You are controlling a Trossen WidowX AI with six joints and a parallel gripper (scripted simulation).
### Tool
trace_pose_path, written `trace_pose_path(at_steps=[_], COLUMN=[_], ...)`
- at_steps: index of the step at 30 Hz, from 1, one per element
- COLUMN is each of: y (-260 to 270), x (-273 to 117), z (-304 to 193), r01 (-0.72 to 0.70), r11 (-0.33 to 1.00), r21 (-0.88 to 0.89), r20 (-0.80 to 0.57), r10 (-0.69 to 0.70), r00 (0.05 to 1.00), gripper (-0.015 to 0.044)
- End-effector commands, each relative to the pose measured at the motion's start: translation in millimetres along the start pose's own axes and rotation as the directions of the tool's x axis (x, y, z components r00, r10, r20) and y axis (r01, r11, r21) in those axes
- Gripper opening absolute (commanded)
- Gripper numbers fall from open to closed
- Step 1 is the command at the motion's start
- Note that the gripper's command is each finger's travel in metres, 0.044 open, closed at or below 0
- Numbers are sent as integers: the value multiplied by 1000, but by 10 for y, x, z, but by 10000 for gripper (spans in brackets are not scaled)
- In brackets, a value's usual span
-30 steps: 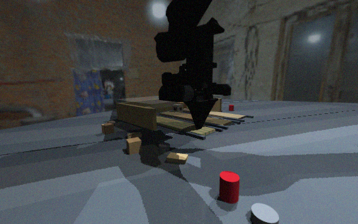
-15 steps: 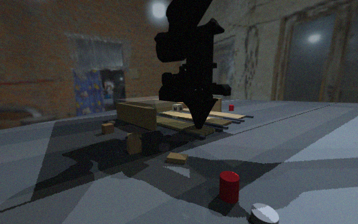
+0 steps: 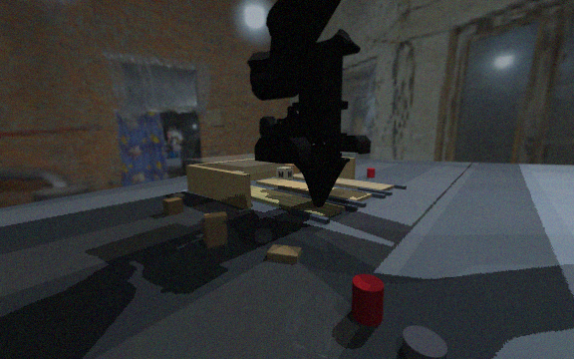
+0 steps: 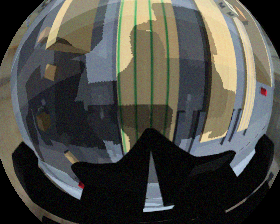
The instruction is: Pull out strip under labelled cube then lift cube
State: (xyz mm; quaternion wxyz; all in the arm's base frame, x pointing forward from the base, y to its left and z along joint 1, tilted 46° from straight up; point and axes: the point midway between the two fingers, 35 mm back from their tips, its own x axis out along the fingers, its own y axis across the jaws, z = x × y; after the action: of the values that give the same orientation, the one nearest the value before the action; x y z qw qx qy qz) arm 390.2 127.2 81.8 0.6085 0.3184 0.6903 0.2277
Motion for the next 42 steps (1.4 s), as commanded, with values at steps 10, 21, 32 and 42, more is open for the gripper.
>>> trace_pose_path(at_steps=[10,21,32,42], y=[21,21,23,11], x=[37,48,58,62], z=[-7,-3,4,-78], r01=[-2,-2,-2,-2], r11=[1000,1000,1000,1000], r21=[-1,-1,-1,-1], r20=[-4,-4,-4,-4], r10=[2,2,2,2], r00=[1000,1000,1000,1000], gripper=[0,0,0,0])
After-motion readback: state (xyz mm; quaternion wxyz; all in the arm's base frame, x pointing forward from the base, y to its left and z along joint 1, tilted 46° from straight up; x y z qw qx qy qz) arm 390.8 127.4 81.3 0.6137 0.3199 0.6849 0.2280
